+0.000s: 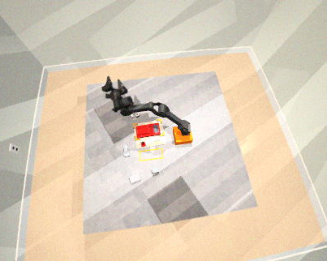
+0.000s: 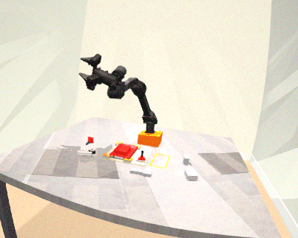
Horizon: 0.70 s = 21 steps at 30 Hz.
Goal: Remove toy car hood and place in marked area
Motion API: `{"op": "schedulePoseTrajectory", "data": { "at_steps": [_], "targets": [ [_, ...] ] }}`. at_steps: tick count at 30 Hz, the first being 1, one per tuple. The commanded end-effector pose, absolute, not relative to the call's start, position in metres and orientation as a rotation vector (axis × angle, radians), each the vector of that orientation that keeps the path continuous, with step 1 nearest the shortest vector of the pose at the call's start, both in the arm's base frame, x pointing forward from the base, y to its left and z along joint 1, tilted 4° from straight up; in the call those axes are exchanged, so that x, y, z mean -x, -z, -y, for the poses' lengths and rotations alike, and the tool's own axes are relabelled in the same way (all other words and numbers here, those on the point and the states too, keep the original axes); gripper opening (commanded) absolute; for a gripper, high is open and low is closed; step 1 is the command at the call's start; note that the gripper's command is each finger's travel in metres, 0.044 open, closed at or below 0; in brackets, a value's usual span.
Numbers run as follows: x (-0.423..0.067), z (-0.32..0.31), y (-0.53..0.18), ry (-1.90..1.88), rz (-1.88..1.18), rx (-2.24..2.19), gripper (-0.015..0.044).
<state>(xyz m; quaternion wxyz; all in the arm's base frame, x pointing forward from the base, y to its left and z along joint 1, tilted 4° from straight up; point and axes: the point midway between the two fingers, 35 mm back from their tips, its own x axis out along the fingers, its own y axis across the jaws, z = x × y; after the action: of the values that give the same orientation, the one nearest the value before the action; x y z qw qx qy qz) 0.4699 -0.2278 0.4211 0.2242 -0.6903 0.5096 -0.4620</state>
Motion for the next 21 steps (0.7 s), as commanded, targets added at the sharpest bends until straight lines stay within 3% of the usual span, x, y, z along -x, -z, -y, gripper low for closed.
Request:
{"op": "schedulePoseTrajectory", "data": {
  "at_steps": [1,10,21],
  "targets": [
    [-0.471,0.228,-0.421,1.273,-1.4,1.908,0.044],
    [-0.522,0.222,-0.395,1.049,-1.067,1.999,0.044],
    [-0.557,0.202,-0.305,0.56,-0.822,1.786,0.044]
  ]
}}
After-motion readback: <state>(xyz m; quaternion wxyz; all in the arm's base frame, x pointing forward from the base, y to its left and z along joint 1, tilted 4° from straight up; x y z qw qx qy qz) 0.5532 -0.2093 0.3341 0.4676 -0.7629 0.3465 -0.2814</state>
